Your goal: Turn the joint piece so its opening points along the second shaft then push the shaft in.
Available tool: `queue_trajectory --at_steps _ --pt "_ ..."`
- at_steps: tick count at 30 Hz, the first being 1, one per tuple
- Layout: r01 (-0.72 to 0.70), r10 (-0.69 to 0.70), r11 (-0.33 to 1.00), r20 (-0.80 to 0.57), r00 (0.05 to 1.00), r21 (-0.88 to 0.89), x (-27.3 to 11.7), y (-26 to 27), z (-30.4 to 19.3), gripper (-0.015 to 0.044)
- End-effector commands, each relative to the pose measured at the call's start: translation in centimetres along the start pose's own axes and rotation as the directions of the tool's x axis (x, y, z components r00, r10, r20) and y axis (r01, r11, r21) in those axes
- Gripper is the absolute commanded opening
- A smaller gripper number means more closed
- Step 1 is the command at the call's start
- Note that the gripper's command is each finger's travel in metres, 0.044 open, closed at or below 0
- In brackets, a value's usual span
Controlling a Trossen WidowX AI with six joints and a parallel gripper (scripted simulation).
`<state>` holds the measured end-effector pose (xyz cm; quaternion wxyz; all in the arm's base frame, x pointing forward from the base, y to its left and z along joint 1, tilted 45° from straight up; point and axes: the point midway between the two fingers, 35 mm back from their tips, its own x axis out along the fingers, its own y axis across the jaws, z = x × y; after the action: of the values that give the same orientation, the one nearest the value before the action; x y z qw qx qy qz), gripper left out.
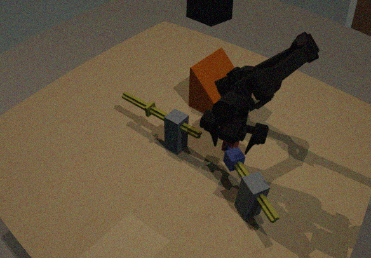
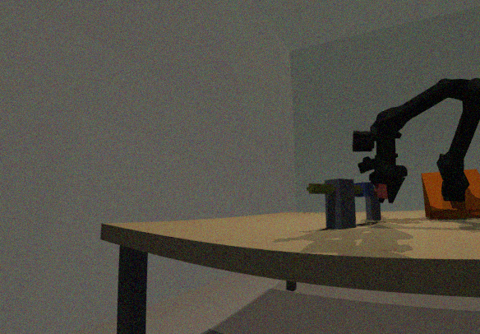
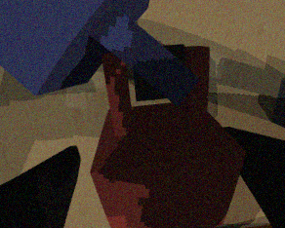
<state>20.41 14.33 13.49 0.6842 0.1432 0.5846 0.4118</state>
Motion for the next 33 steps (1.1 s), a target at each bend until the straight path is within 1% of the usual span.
queue_trajectory --at_steps 1,11,33 --pt "0.0 0.0 1.0 -0.008 1.0 0.013 0.66 -0.16 -0.27 0.044" --pt "0.0 0.0 1.0 -0.008 1.0 0.013 0.66 -0.16 -0.27 0.0182" --pt "0.0 0.0 1.0 -0.008 1.0 0.013 0.66 -0.16 -0.27 0.0182"
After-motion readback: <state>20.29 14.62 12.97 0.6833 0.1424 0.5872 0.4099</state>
